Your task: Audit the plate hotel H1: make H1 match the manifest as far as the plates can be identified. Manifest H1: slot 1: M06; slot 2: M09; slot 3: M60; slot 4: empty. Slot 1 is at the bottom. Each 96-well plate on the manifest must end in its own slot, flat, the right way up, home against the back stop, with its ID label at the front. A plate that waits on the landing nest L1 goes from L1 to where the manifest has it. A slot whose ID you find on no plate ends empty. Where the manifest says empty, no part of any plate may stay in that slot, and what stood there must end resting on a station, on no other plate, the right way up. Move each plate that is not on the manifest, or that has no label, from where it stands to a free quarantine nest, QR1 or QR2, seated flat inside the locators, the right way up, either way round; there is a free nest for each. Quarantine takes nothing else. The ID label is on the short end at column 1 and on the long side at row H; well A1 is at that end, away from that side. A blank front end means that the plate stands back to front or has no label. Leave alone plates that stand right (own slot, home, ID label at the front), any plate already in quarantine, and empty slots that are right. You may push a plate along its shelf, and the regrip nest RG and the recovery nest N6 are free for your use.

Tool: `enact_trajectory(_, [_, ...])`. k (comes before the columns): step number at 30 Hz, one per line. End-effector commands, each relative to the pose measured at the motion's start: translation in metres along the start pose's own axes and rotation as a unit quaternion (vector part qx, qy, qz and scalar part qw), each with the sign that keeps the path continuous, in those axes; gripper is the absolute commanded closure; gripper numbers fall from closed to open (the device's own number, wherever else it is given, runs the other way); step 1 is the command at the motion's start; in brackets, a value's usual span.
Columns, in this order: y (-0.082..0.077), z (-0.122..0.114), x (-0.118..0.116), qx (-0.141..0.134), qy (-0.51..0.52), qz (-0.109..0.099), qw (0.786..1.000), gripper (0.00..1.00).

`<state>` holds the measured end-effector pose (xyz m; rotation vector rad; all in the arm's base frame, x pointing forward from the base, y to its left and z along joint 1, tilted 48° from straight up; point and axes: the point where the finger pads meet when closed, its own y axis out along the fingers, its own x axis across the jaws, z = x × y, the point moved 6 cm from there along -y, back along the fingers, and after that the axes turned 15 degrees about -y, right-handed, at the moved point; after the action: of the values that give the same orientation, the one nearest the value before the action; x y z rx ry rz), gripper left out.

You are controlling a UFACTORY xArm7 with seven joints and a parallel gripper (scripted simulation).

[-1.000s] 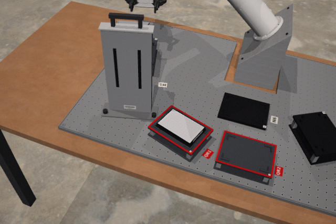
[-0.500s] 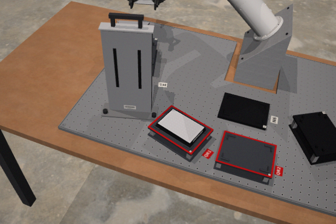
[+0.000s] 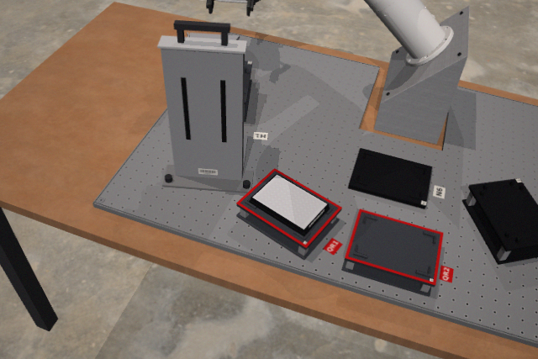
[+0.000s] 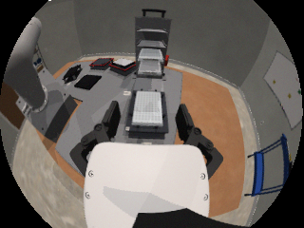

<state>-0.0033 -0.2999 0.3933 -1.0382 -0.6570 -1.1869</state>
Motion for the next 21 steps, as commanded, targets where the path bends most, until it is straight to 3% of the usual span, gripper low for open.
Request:
enact_trajectory(1, [0.0, 0.005, 0.002, -0.038, -0.001, 0.009, 0.999, 0.0])
enact_trajectory(8, [0.001, 0.012, 0.004, -0.094, -0.001, 0.024, 0.995, 0.0])
enact_trajectory(10, [0.001, 0.012, 0.004, -0.094, -0.001, 0.024, 0.995, 0.0])
enact_trajectory(21, [0.004, 0.022, 0.006, -0.182, -0.001, 0.047, 0.982, 0.0])
